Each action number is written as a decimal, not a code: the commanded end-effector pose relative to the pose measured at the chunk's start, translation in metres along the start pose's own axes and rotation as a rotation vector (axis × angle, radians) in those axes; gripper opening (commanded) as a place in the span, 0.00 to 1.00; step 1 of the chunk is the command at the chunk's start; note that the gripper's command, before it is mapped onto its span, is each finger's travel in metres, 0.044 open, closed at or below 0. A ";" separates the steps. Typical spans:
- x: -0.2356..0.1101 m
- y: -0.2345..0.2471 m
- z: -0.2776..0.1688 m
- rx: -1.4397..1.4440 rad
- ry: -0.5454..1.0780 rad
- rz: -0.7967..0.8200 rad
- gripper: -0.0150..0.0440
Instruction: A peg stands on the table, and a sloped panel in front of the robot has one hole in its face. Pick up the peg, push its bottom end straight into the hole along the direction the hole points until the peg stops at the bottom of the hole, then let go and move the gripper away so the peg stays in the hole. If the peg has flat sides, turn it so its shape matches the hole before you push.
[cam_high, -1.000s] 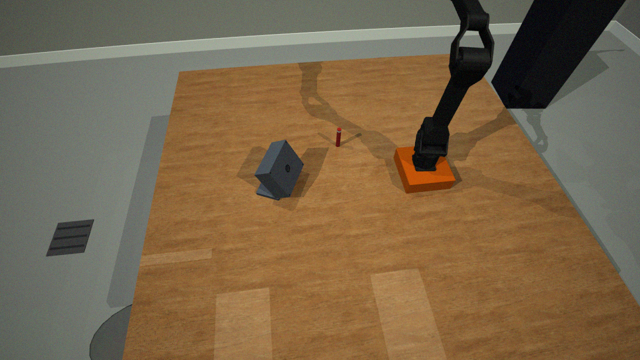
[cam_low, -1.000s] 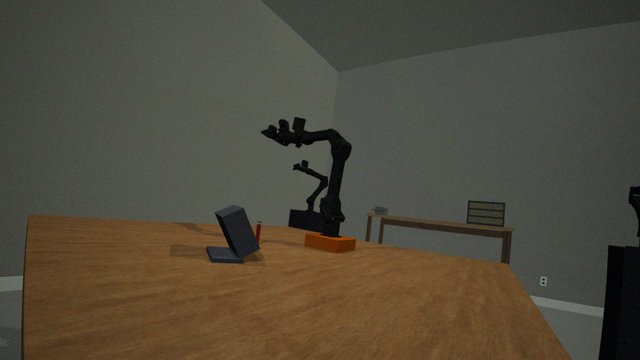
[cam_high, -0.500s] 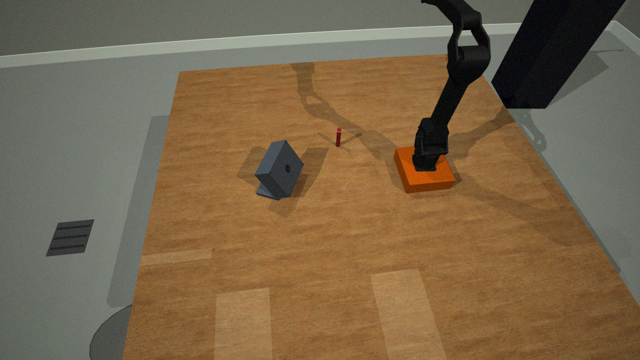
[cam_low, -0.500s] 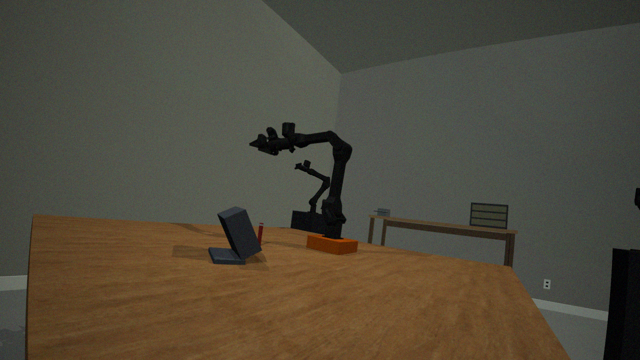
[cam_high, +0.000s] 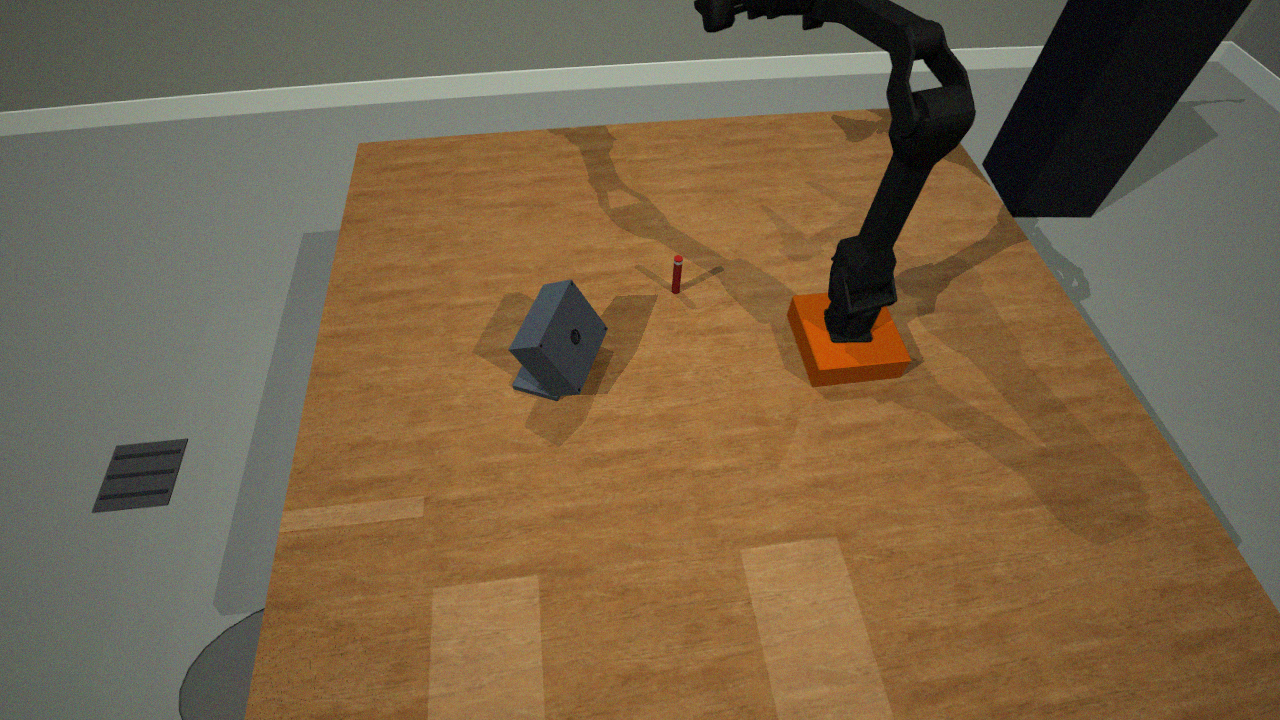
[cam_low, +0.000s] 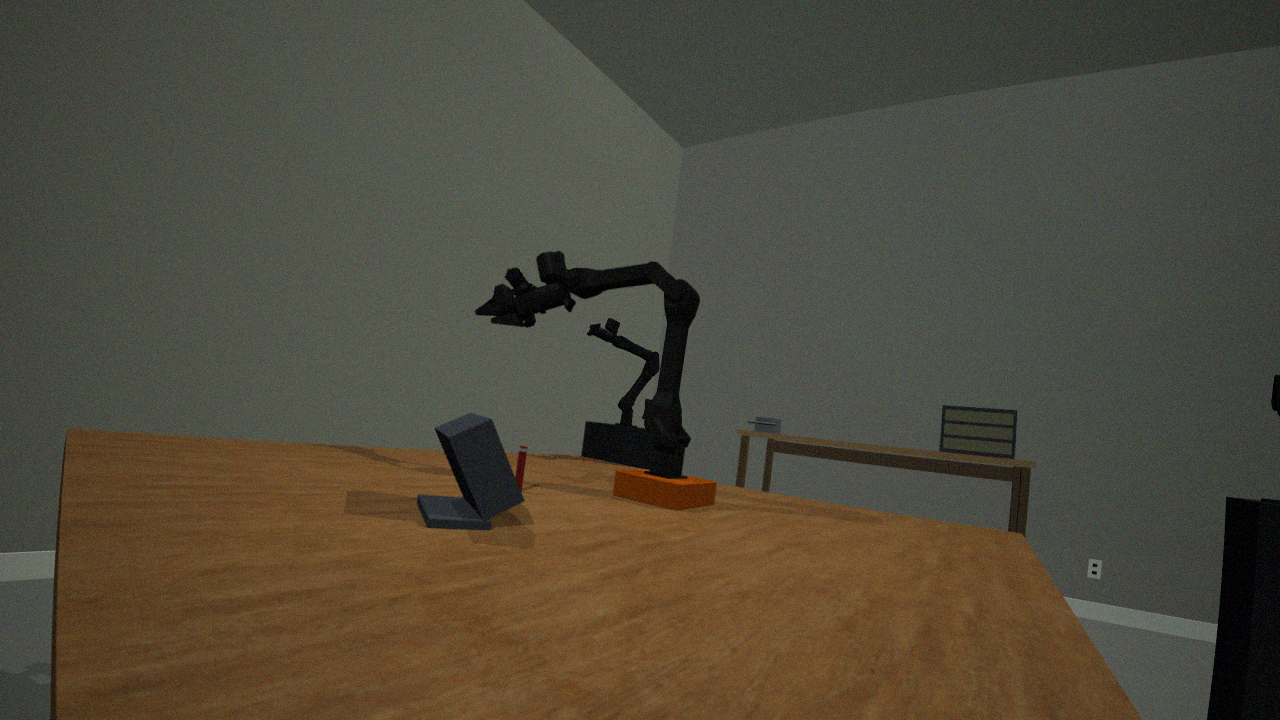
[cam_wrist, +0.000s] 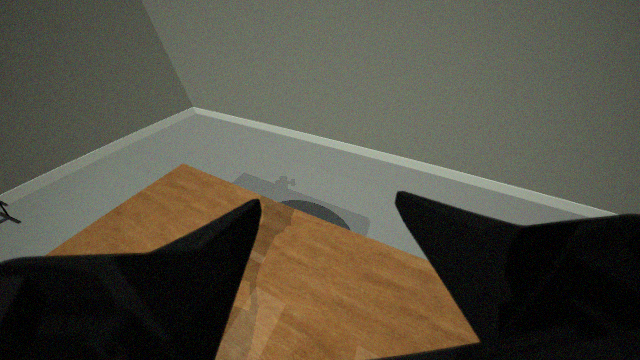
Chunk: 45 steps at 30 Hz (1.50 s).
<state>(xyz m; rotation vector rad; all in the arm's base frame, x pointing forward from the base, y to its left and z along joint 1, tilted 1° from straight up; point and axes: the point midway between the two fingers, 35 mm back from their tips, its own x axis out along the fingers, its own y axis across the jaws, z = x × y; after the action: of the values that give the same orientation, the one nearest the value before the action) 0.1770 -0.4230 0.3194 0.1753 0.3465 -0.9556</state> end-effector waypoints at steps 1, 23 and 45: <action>0.010 0.018 -0.021 -0.022 0.076 0.033 1.00; 0.012 0.129 -0.125 -0.213 0.462 0.241 1.00; -0.038 0.207 -0.222 -0.510 0.821 0.434 1.00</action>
<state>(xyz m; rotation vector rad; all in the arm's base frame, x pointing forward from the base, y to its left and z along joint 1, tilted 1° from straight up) 0.2823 -0.2236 0.1364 0.1740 1.1774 -0.3470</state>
